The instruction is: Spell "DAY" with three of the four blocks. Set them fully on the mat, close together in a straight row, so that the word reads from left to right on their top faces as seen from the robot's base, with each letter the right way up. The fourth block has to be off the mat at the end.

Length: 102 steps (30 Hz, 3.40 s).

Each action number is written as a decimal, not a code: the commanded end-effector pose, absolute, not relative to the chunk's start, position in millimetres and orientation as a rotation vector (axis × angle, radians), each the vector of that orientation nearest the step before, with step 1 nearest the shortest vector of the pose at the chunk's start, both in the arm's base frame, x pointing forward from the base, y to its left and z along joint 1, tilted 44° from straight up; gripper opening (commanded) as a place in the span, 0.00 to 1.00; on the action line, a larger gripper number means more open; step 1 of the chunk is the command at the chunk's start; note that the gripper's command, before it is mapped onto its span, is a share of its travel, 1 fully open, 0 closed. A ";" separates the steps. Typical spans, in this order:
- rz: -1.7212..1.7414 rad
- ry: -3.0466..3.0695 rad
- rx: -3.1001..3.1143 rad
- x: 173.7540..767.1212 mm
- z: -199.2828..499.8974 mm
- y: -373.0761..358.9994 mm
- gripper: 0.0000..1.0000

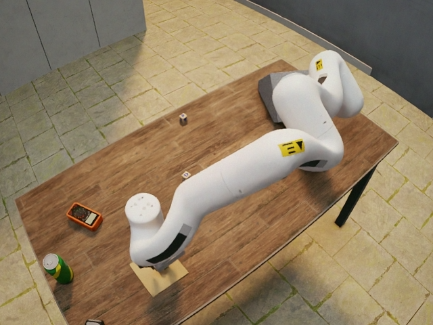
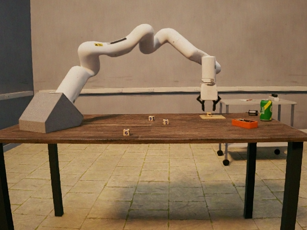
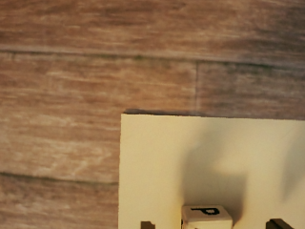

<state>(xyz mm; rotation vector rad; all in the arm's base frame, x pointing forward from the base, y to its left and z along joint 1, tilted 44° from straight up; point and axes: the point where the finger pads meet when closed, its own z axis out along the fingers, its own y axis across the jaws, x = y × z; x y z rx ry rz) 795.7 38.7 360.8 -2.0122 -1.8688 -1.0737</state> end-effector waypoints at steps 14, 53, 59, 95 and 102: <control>-1.076 -1.869 -2.013 796.0 362.1 38.1 0.64; -1.076 -1.869 -2.013 796.9 362.6 38.1 0.64; -1.076 -1.869 -2.013 796.9 362.6 38.1 0.64; -1.076 -1.869 -2.013 807.6 341.8 55.1 0.64; -1.076 -1.869 -2.013 808.3 340.6 56.1 0.64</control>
